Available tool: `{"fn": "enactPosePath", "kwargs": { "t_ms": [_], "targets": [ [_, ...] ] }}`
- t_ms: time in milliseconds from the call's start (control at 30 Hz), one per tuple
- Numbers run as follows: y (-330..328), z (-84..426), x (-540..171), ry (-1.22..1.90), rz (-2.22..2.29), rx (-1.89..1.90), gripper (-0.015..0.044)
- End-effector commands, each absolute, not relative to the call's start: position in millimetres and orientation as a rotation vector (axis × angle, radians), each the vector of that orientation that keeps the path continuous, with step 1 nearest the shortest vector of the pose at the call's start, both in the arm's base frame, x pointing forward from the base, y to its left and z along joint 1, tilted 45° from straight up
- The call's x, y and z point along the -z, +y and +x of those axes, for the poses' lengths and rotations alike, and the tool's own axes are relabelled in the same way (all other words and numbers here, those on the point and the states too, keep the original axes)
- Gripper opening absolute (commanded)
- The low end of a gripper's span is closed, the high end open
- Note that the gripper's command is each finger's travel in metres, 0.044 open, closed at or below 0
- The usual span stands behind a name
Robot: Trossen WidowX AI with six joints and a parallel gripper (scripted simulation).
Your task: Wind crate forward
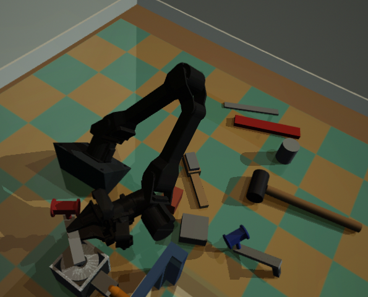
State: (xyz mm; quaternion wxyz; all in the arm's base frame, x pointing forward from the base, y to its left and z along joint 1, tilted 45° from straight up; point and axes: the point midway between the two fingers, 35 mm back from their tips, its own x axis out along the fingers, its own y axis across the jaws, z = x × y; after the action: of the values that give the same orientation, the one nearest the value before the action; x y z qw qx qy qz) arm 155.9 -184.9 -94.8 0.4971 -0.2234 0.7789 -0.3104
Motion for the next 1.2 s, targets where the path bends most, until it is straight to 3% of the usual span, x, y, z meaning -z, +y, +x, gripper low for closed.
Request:
{"fn": "enactPosePath", "kwargs": {
  "t_ms": [0, 1167],
  "targets": [
    [-183.9, 156.0, 96.0, 1.886, -0.533, 0.744, 0.0240],
    [-182.7, 157.2, 97.9, 1.886, -0.541, 0.751, 0.0240]
  ]
}}
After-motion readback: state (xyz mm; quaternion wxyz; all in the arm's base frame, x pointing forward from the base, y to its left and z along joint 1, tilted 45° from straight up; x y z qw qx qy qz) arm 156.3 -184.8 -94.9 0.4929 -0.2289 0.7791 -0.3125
